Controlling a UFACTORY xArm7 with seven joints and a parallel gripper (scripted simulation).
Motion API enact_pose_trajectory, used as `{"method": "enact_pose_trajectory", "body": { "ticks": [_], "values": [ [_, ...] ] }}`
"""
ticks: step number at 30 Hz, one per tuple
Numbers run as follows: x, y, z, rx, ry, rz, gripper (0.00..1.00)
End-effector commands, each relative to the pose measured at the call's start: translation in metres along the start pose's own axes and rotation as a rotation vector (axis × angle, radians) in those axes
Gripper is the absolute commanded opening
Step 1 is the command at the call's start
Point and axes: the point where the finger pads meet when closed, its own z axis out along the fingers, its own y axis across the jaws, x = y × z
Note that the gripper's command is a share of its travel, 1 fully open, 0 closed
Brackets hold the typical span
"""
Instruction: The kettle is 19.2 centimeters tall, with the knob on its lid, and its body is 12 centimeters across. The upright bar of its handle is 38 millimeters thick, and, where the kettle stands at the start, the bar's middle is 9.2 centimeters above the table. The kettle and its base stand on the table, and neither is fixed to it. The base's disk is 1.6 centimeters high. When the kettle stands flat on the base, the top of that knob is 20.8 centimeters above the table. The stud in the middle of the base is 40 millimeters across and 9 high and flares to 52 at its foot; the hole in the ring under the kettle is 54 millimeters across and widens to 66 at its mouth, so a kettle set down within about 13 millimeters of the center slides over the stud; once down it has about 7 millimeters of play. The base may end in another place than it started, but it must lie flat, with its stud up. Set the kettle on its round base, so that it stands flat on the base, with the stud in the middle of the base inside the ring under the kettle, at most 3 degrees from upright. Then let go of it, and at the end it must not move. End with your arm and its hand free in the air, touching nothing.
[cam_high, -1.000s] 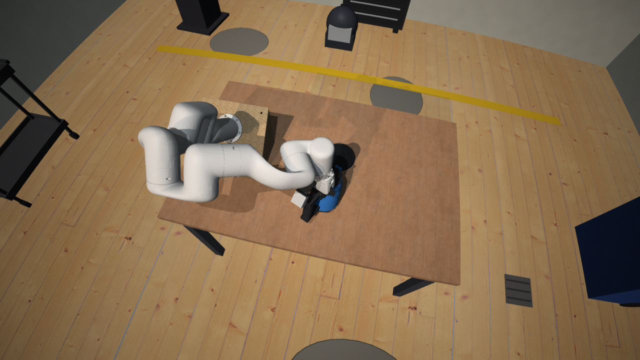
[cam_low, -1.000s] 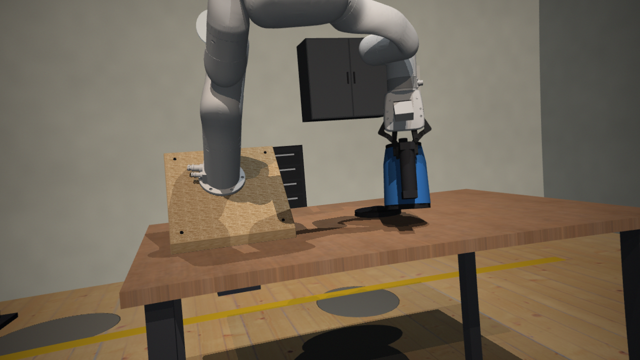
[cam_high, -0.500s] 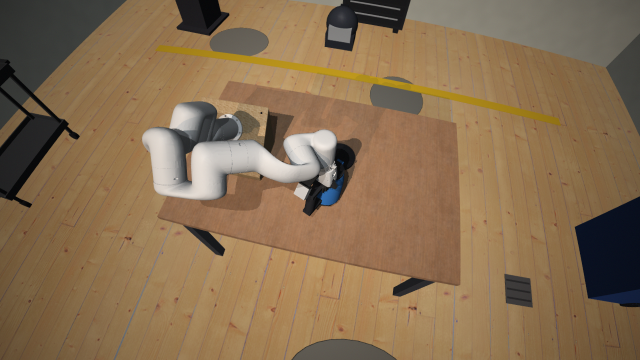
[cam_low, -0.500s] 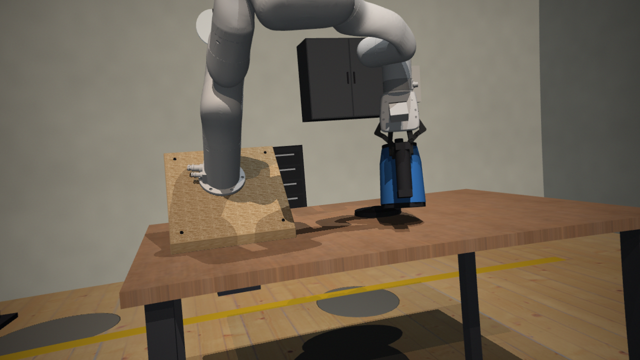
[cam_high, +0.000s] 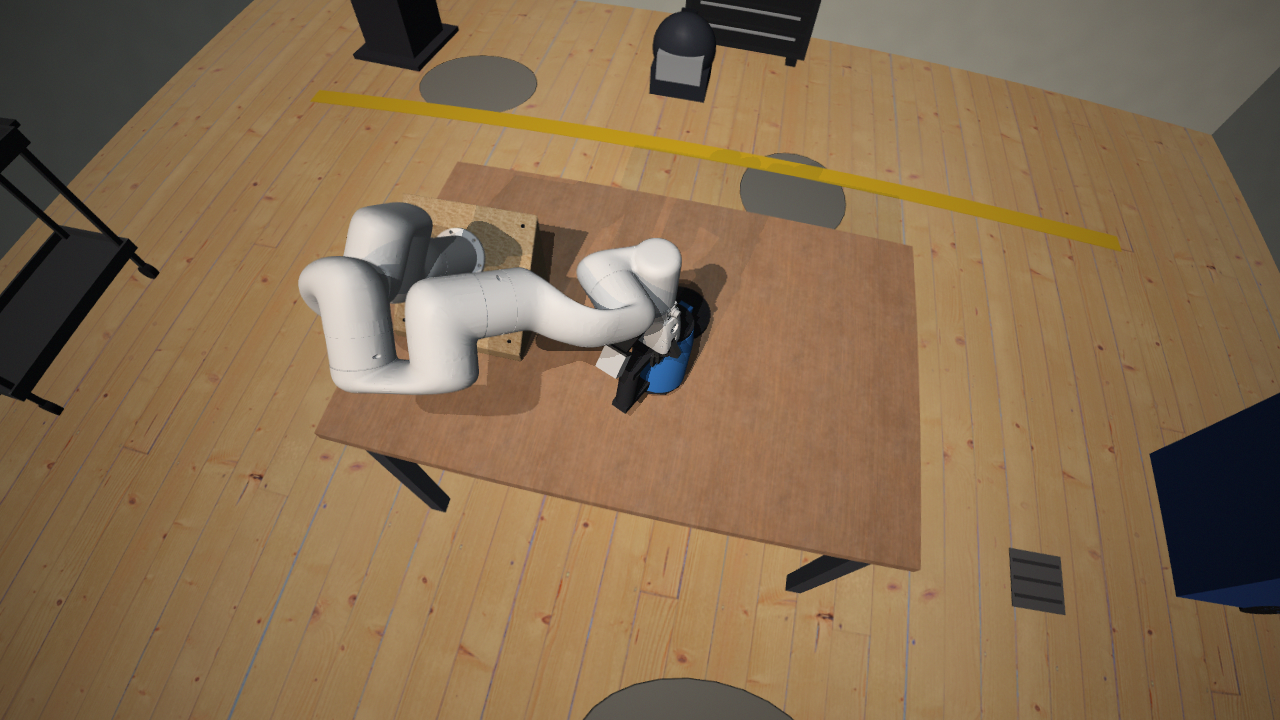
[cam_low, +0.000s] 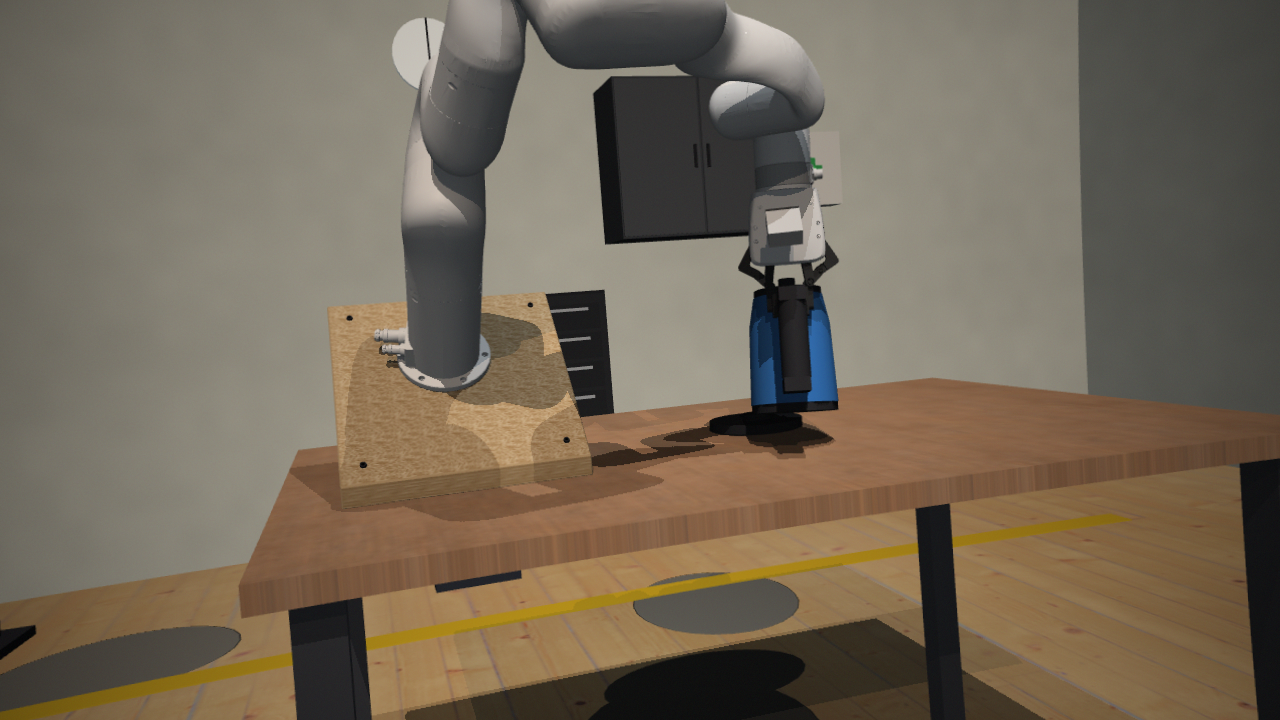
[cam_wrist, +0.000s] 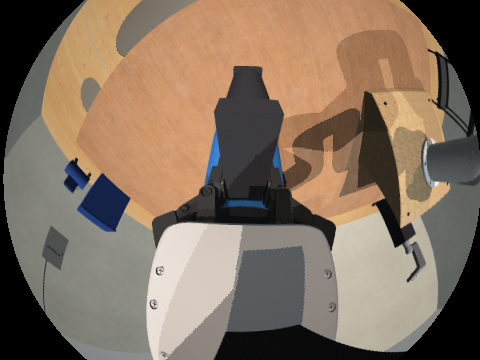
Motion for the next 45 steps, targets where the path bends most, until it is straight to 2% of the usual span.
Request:
{"method": "enact_pose_trajectory", "body": {
  "ticks": [1, 24, 45],
  "values": [
    [-0.016, 0.004, -0.002, 0.005, -0.003, 0.000, 0.00],
    [-0.091, 0.030, -0.002, 0.005, -0.003, 0.000, 0.00],
    [-0.137, 0.046, -0.002, 0.005, -0.003, 0.000, 0.00]
  ]
}}
